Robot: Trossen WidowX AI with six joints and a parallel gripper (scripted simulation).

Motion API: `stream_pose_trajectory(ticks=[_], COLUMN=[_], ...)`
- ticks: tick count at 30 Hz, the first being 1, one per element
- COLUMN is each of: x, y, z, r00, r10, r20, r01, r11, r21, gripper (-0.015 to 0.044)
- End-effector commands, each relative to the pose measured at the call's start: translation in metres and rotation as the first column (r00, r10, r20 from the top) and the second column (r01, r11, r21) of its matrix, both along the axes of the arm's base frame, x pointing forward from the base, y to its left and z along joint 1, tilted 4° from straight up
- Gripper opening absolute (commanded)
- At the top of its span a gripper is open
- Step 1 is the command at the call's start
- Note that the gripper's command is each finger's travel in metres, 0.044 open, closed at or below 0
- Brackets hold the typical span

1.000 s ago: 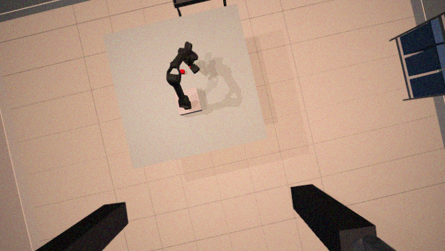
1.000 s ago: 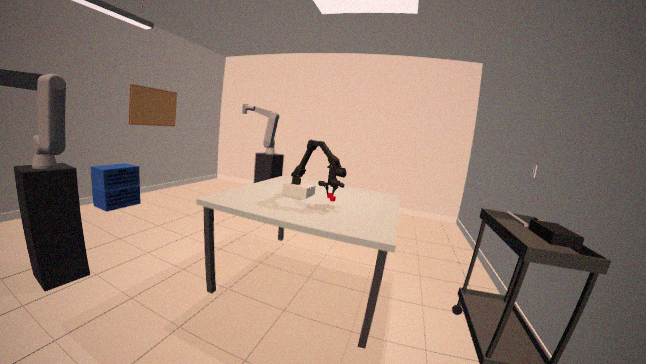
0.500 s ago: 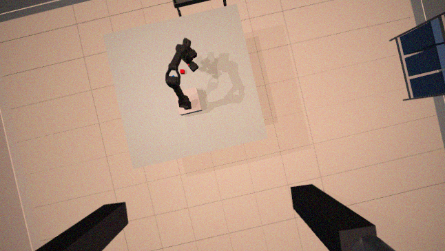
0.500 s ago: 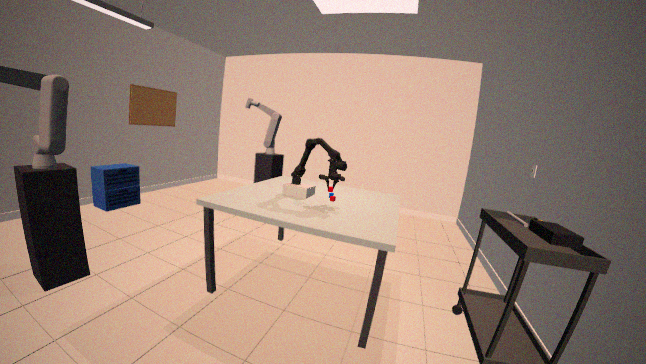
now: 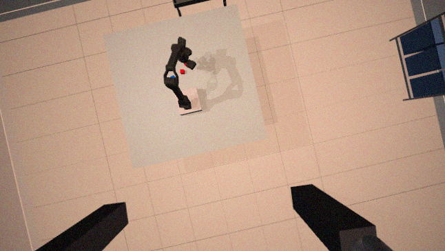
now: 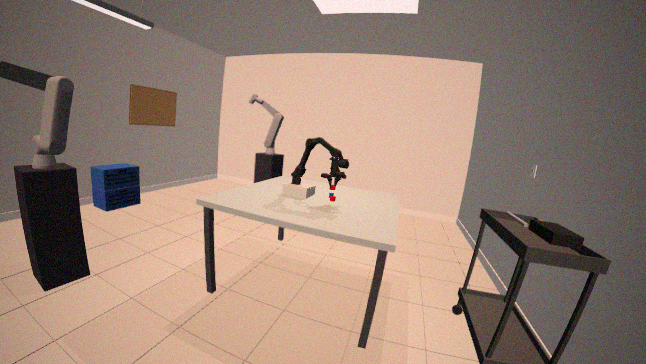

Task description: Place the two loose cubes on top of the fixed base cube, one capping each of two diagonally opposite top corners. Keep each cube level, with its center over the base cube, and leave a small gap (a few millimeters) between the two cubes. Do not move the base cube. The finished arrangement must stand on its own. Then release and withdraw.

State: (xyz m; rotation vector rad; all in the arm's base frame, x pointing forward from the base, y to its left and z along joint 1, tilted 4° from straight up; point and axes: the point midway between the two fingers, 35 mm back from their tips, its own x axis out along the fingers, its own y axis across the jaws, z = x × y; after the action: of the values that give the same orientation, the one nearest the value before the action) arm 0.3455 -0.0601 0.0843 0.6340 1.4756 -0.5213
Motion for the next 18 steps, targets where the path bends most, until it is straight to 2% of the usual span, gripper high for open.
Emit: stream_pose_trajectory(ticks=[1,9,18], x=[-0.002,-0.003,-0.006], y=[0.011,0.037,0.066], z=[-0.003,-0.007,-0.011], r00=[0.994,0.940,0.815], r10=[0.105,0.340,0.579], r20=[-0.001,0.011,0.022], r01=[-0.105,-0.340,-0.579], r11=[0.994,0.940,0.815], r21=[-0.005,-0.015,-0.029], gripper=[0.0105,0.0105,0.0105])
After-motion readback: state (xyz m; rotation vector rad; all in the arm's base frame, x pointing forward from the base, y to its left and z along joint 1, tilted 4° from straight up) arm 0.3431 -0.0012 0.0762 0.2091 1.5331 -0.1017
